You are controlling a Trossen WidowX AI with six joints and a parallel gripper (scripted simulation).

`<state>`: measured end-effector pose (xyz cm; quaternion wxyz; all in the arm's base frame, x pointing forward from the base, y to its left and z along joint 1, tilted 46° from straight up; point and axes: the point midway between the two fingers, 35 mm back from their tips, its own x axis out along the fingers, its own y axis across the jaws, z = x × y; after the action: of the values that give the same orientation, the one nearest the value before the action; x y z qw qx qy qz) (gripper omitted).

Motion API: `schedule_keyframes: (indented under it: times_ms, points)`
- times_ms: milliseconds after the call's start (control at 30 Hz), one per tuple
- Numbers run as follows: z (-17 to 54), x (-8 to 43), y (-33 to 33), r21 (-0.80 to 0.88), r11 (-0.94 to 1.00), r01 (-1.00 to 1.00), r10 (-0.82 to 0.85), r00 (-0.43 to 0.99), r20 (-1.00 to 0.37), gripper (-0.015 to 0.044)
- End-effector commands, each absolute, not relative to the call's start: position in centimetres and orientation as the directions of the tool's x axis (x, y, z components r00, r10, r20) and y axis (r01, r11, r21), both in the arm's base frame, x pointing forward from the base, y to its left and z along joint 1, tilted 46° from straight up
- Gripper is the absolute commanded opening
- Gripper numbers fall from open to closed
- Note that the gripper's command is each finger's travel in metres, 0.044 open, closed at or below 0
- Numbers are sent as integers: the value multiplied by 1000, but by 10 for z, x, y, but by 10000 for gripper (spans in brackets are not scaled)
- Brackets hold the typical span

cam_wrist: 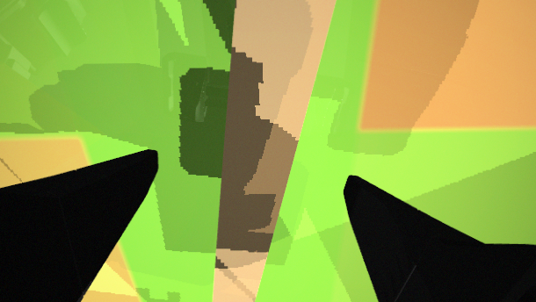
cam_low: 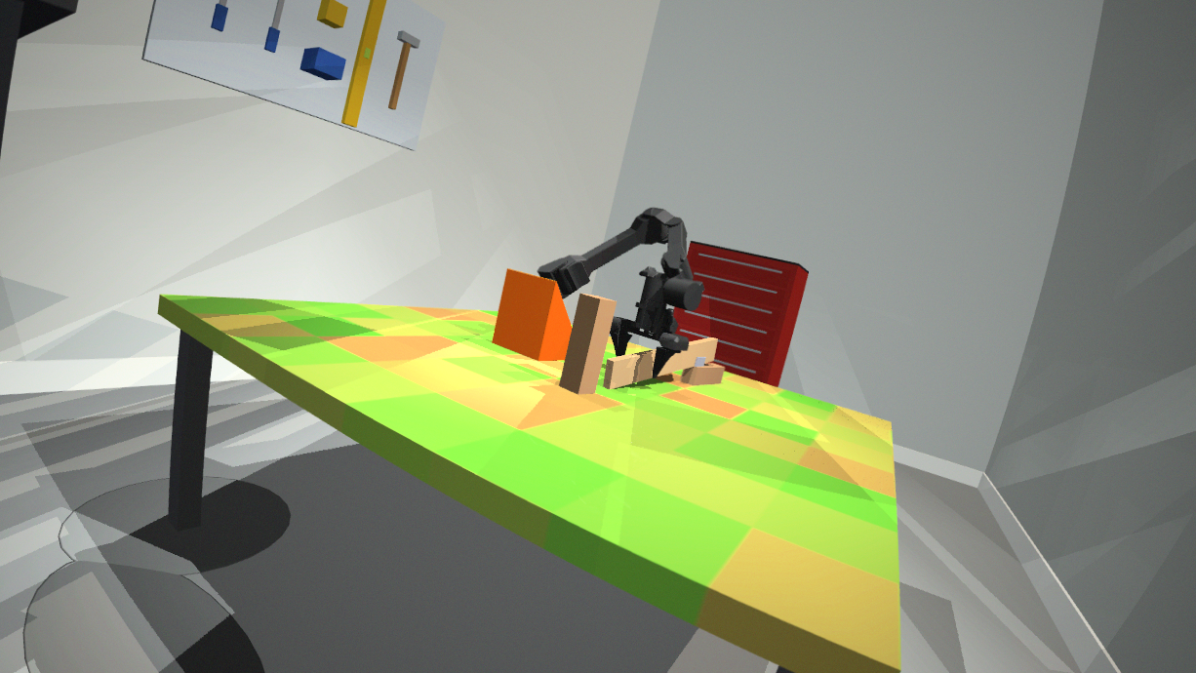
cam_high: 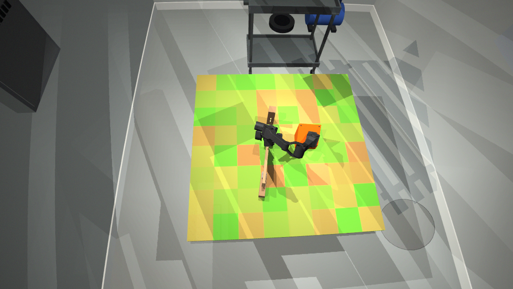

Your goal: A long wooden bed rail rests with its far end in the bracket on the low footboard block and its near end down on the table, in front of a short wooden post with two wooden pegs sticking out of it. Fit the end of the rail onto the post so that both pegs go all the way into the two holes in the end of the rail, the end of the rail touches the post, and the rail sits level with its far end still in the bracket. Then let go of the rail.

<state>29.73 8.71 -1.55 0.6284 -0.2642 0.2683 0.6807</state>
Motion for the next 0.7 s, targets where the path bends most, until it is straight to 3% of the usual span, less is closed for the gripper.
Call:
schedule_keyframes:
  times_ms: [0, 133, 600, 667]
  points:
    - [-20, 295, 92, 40, -63, -997, 719, -73, -691, 440]
    - [-22, 295, 94, 40, -63, -997, 719, -73, -691, 440]
    - [-22, 295, 94, 40, -63, -997, 719, -73, -691, 72]
    - [-22, 295, 94, 40, -63, -997, 719, -73, -691, 59]
